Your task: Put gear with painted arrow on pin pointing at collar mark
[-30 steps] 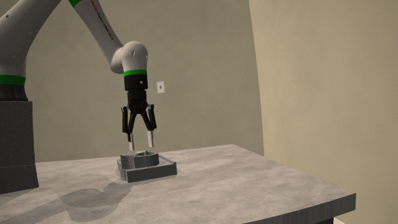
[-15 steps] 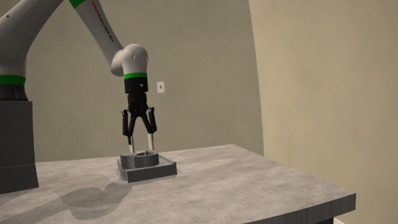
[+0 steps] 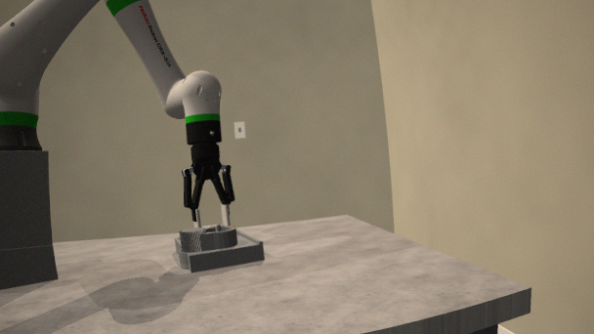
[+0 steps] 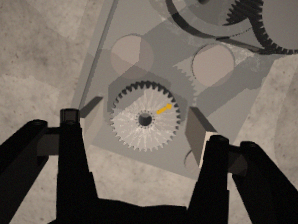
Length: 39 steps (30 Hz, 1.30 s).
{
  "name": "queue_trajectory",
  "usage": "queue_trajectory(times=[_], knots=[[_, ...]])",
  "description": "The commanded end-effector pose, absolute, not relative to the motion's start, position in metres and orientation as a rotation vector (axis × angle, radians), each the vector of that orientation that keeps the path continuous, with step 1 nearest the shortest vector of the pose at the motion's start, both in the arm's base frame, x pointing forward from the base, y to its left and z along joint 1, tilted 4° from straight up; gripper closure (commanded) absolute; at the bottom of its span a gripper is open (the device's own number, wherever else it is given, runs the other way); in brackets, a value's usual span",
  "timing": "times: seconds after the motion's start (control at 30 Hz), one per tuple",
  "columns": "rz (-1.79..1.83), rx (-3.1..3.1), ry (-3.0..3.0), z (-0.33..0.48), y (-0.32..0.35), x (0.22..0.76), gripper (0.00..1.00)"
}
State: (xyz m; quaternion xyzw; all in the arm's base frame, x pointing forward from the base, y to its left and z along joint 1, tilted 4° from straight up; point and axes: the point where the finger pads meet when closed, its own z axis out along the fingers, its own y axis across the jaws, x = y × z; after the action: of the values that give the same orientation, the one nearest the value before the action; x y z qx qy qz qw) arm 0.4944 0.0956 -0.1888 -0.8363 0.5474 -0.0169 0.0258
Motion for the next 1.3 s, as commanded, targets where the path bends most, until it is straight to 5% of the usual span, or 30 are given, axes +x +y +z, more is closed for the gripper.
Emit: queue_trajectory(times=[0.0, 1.27], knots=[[-0.053, -2.585, 1.692, -0.192, 0.0957, 0.4948, 0.47], [-0.053, -2.585, 1.692, -0.198, 0.0958, 0.4951, 0.47]])
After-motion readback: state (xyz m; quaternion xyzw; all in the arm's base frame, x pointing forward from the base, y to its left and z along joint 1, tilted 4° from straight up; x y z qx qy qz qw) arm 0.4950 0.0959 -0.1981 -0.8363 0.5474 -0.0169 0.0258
